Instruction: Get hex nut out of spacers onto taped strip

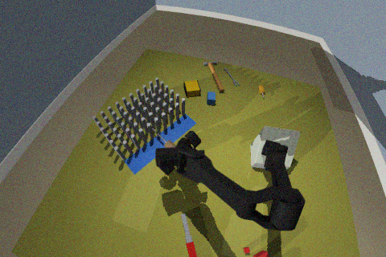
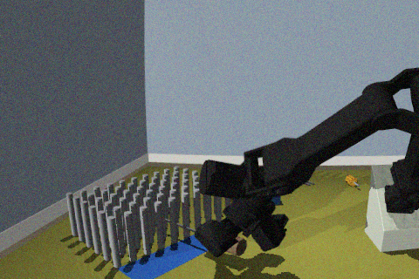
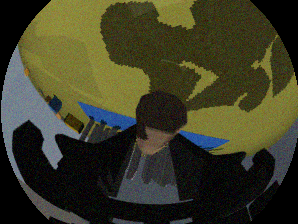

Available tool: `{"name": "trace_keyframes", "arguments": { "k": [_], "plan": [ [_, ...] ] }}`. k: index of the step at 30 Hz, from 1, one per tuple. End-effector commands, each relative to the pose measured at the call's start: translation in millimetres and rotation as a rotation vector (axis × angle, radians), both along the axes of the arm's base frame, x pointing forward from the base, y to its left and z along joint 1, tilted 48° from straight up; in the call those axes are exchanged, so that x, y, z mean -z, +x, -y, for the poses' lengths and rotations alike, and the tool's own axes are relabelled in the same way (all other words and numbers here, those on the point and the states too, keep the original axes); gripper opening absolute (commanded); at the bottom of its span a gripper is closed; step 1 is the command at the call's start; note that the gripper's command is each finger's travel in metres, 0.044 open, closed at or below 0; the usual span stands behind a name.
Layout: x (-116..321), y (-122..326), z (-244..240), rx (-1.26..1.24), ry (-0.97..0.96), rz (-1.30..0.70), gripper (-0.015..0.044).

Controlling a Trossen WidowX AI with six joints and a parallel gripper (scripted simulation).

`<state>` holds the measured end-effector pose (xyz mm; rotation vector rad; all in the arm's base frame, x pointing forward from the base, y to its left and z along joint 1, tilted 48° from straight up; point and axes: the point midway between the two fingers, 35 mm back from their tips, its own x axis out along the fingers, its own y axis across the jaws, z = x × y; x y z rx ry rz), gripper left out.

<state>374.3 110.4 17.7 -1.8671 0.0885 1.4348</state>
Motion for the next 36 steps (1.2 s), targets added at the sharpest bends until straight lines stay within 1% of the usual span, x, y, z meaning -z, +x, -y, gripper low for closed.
{"name": "trace_keyframes", "arguments": {
  "k": [1, 36],
  "plan": [
    [-1, 5, 3, 0.004, 0.001, 0.011, 0.0000],
    [9, 25, 11, 0.005, 0.000, 0.013, 0.0000]
  ]
}}
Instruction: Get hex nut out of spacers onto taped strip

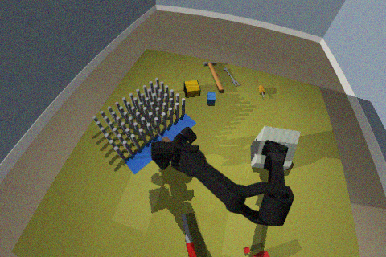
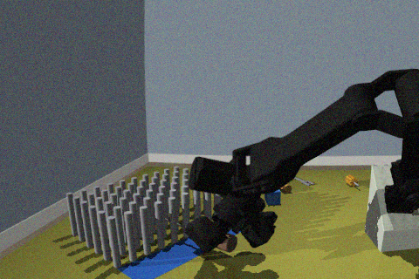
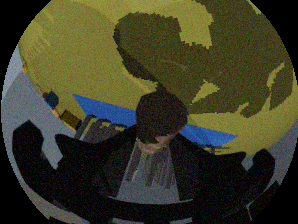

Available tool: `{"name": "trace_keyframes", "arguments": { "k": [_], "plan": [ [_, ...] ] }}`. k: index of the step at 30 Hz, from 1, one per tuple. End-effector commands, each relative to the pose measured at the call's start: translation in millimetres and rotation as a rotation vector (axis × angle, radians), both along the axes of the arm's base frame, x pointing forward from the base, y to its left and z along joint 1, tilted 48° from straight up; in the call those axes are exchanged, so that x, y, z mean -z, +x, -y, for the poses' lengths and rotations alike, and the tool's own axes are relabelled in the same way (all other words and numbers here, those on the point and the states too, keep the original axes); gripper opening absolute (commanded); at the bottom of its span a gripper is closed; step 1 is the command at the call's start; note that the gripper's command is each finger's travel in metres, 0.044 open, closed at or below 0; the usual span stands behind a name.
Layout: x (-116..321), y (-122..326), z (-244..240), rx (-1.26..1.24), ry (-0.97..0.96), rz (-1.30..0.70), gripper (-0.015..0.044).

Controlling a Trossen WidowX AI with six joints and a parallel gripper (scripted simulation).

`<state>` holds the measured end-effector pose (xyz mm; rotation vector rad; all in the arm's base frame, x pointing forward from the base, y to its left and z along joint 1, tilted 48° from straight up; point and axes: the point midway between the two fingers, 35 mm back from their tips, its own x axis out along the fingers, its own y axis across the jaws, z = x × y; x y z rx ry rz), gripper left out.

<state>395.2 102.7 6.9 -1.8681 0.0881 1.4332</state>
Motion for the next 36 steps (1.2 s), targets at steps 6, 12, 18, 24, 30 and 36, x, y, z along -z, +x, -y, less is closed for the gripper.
{"name": "trace_keyframes", "arguments": {
  "k": [6, 12, 18, 24, 30, 36],
  "plan": [
    [0, 8, 5, 0.005, 0.000, 0.012, 0.0000],
    [2, 11, 6, 0.005, 0.001, 0.012, 0.0000],
    [4, 11, 4, 0.005, 0.001, 0.012, 0.0000],
    [9, 10, 0, 0.007, 0.001, 0.010, 0.0000],
    [15, 9, -5, 0.009, 0.001, 0.008, 0.0000],
    [19, 10, -6, 0.009, 0.001, 0.007, 0.0000]
  ]
}}
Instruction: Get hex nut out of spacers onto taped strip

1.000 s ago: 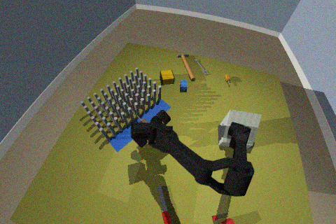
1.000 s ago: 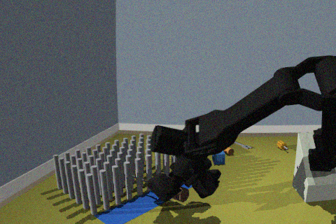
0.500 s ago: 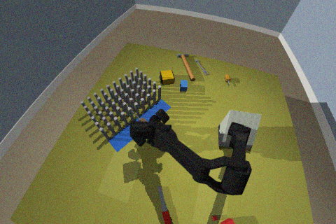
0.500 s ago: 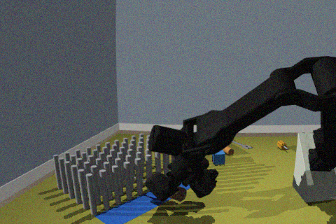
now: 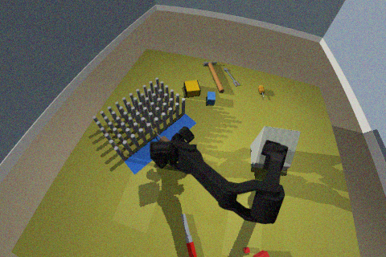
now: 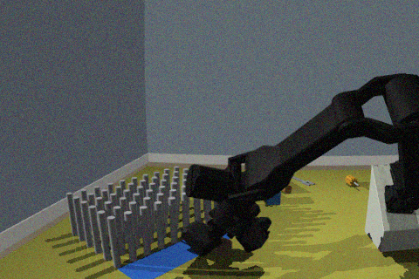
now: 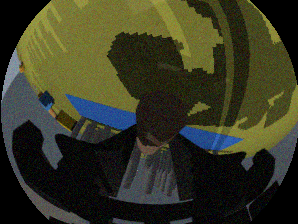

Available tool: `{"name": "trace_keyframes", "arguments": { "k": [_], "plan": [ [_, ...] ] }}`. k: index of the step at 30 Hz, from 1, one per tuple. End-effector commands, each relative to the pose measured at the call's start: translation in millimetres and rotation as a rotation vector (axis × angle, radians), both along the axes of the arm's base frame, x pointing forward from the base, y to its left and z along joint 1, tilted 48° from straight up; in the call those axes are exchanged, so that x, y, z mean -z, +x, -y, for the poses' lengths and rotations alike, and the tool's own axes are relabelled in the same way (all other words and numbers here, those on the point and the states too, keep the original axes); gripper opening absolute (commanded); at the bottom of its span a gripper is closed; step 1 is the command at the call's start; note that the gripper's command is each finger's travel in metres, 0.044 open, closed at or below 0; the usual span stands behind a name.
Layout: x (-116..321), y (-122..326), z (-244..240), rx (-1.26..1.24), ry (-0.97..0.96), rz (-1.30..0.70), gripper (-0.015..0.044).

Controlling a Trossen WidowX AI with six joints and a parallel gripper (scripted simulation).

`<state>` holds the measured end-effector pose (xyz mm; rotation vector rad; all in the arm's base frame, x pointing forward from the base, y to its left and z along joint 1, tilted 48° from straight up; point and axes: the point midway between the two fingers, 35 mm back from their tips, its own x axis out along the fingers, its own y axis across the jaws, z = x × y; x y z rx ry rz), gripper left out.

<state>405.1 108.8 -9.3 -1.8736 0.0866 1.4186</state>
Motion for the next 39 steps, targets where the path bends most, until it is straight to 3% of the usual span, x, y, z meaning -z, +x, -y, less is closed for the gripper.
{"name": "trace_keyframes", "arguments": {
  "k": [1, 39],
  "plan": [
    [3, 0, 0, 0.004, 0.000, -0.005, 0.0000],
    [-6, -16, -8, 0.002, 0.002, -0.007, 0.0000]
  ]
}}
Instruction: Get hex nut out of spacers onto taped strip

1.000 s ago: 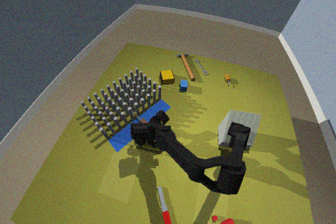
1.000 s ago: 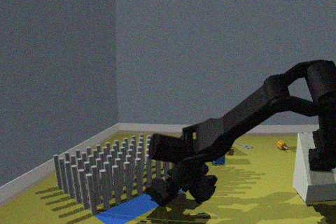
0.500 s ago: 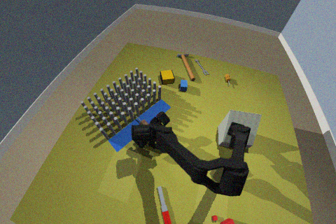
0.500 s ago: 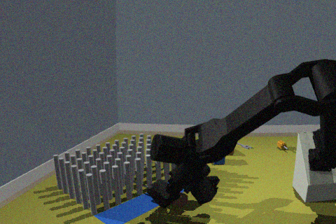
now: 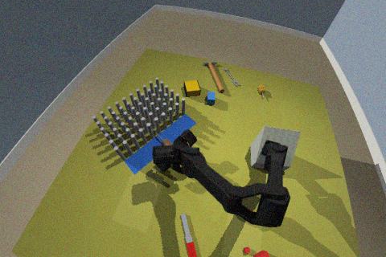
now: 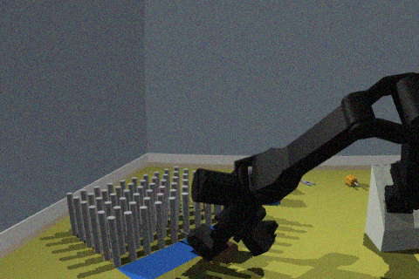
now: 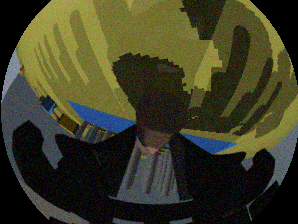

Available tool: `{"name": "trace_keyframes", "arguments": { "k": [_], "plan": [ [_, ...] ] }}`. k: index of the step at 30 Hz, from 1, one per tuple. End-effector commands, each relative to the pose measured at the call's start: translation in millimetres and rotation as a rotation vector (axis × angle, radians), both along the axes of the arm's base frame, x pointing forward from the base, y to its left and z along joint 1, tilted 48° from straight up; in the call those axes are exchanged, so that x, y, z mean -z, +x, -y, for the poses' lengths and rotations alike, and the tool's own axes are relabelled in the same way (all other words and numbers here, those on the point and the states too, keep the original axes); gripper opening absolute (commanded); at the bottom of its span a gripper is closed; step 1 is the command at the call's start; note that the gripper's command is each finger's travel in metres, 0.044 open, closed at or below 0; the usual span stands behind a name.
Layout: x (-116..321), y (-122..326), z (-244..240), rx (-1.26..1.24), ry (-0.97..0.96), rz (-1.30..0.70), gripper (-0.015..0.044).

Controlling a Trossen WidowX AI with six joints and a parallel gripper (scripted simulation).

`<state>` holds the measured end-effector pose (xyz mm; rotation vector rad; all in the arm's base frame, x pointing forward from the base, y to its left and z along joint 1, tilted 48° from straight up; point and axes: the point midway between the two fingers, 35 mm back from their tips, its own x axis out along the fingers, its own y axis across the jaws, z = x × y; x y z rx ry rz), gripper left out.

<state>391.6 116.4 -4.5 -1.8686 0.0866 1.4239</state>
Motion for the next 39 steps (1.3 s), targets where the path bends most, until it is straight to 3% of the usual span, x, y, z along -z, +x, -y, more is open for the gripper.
{"name": "trace_keyframes", "arguments": {
  "k": [1, 39],
  "plan": [
    [-1, -3, 0, 0.003, 0.000, -0.002, 0.0000],
    [-12, -25, -8, 0.003, 0.001, -0.004, 0.0000]
  ]
}}
